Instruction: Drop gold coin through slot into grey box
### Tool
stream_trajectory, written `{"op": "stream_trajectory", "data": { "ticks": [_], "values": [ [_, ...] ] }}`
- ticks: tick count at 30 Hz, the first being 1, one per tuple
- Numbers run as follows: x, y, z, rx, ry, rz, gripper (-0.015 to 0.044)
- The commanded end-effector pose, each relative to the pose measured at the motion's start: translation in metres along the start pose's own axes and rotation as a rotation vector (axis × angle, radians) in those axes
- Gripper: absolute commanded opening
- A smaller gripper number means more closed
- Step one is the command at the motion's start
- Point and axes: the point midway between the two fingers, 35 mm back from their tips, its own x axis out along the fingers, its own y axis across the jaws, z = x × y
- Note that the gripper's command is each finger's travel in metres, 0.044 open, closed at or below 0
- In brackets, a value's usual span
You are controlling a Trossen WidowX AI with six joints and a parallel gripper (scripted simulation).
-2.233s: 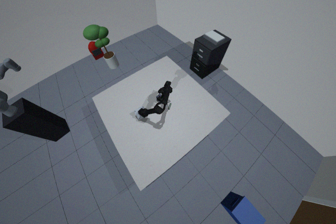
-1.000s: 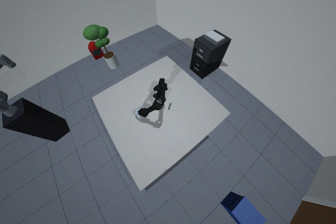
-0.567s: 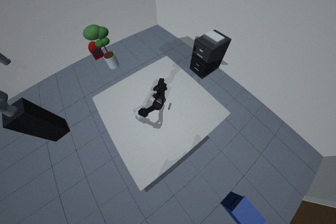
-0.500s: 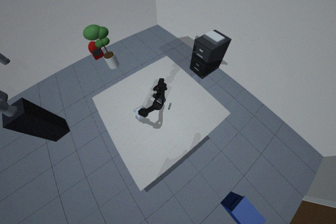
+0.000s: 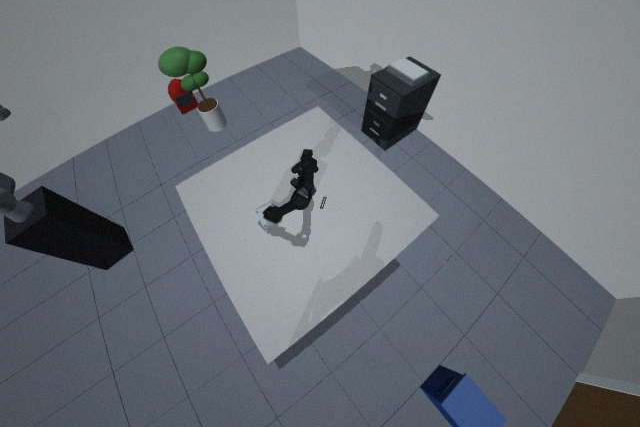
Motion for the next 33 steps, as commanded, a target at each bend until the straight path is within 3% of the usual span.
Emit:
{"op": "stream_trajectory", "data": {
  "ticks": [1,33],
  "values": [
    [0.002,0.0,-0.001,0.002,0.0,-0.001,0.0],
    [0.013,0.001,-0.001,-0.004,0.0,-0.001,0.0]
  ]
}}
